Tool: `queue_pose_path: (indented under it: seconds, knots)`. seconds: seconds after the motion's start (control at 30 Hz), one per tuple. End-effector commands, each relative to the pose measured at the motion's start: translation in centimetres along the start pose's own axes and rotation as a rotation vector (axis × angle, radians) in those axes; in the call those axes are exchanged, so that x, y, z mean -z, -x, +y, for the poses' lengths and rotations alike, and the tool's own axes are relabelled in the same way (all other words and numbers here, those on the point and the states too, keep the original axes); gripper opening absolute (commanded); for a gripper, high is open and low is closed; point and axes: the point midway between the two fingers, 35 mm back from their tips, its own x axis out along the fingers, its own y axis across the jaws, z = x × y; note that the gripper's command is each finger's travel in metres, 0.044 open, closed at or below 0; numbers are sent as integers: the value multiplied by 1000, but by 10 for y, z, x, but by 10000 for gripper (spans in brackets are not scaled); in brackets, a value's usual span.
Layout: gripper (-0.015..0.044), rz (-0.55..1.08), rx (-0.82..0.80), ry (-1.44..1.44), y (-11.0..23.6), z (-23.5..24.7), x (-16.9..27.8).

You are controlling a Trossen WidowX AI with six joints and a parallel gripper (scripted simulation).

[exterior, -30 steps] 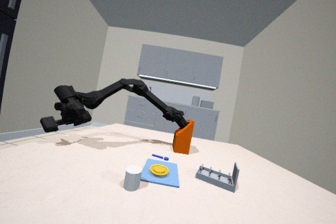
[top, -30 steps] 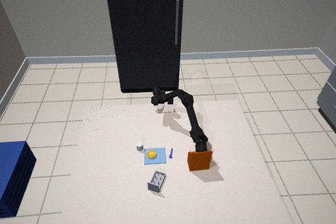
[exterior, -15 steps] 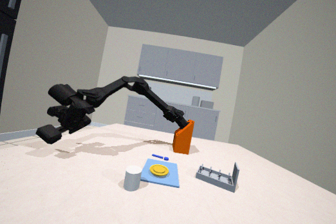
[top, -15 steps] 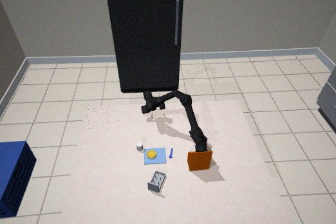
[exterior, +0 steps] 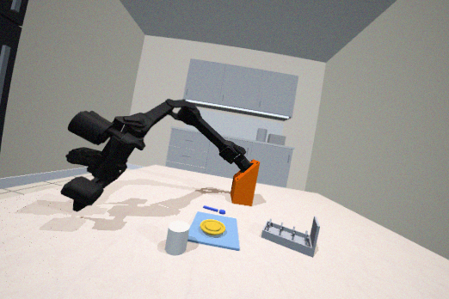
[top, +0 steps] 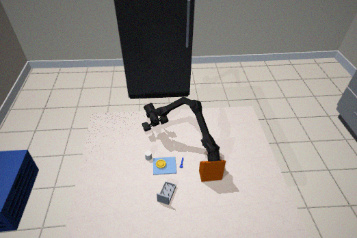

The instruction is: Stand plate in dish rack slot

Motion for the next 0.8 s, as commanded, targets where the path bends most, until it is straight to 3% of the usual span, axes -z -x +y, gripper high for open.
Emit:
queue_pose_path:
  seconds: [0.0, 0.77]
  knots:
    - [400, 38, -67, 84, 12, 27, 28]
    - [400, 98, -346, 540, 113, 101, 127]
